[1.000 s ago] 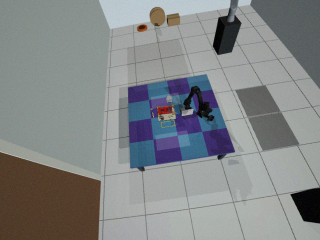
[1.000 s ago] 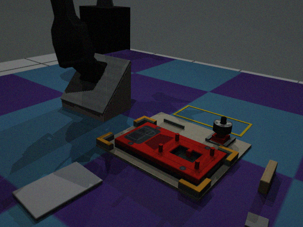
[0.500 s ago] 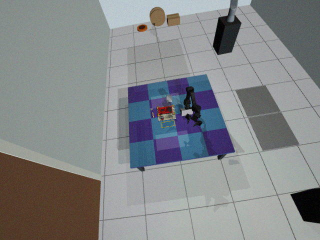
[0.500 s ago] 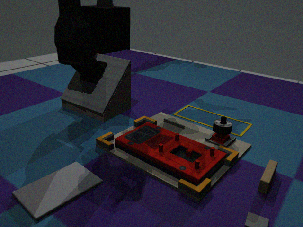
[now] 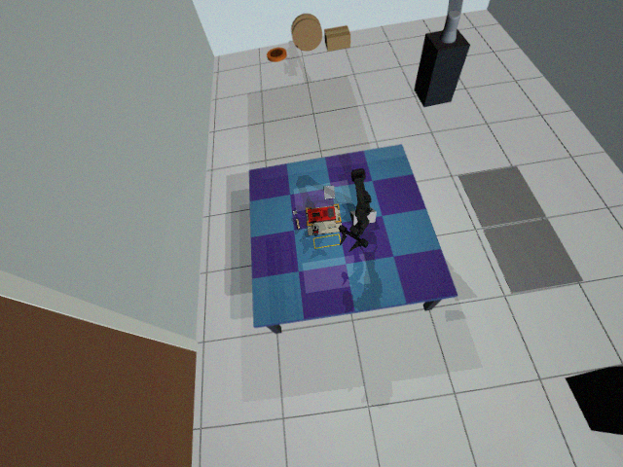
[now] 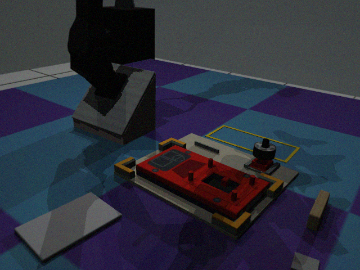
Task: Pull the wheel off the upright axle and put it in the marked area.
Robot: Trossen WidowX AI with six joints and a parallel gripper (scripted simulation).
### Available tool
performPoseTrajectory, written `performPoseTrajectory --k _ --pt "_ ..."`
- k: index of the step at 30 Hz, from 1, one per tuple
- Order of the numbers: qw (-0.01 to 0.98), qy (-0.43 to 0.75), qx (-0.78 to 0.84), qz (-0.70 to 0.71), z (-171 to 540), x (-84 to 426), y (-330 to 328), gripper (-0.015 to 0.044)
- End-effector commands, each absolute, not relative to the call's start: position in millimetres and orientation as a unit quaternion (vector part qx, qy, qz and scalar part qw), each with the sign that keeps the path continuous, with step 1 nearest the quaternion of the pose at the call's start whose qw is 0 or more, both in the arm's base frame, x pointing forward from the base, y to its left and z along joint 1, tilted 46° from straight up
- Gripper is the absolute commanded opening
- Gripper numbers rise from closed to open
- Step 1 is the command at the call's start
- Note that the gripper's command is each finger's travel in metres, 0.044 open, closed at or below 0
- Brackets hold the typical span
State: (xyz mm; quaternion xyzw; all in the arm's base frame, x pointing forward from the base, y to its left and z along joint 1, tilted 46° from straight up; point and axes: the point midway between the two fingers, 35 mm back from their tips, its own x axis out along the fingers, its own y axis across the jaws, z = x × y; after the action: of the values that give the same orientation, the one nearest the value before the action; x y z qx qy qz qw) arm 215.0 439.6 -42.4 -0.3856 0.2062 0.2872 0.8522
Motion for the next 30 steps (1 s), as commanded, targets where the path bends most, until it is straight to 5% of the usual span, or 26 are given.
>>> performPoseTrajectory --k 1,18,30 --pt "0.858 0.246 -0.376 0.248 -41 246 420 0.0300" --pt "0.832 0.442 -0.335 0.023 -37 361 272 0.0300" --pt "0.745 0.576 -0.286 -0.178 -4 391 125 0.0300"
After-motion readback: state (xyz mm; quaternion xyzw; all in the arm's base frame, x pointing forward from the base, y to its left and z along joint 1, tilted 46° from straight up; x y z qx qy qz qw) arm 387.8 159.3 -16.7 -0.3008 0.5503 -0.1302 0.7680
